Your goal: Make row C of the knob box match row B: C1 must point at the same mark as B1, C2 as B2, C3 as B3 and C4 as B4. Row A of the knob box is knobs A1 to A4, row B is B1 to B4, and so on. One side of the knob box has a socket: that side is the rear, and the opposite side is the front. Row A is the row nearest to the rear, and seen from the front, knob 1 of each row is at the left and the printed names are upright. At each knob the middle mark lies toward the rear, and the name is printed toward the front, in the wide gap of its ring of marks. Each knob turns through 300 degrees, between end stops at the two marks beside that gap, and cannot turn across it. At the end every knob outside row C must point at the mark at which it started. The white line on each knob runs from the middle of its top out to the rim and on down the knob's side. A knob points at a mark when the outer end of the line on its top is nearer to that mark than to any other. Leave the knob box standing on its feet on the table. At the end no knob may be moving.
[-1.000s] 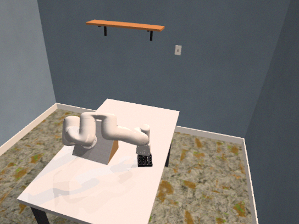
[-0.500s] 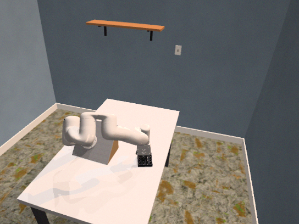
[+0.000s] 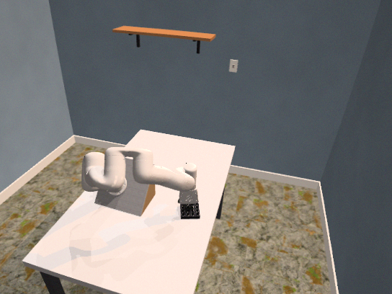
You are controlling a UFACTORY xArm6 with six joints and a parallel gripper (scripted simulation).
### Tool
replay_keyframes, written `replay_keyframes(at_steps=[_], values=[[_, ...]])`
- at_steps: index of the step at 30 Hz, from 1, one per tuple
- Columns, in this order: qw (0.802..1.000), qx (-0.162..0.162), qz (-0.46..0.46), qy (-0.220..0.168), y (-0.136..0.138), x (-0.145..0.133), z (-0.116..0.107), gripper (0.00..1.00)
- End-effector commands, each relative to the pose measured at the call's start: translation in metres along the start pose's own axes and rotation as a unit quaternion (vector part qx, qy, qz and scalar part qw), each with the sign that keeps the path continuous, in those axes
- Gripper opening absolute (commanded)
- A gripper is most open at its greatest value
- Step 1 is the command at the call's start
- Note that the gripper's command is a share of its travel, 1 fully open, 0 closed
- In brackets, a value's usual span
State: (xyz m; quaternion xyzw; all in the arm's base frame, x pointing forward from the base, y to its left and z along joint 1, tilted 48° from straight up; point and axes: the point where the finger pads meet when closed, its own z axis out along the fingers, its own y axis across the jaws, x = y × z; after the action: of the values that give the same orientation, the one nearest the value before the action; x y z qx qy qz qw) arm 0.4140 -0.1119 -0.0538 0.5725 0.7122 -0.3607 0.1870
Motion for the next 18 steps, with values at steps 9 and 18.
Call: replay_keyframes(at_steps=[9, 18], values=[[1.0, -0.002, -0.002, 0.0, 0.0011, -0.0004, -0.0013, 0.08], [1.0, -0.002, -0.002, 0.0, 0.0011, -0.0004, -0.0013, 0.19]])
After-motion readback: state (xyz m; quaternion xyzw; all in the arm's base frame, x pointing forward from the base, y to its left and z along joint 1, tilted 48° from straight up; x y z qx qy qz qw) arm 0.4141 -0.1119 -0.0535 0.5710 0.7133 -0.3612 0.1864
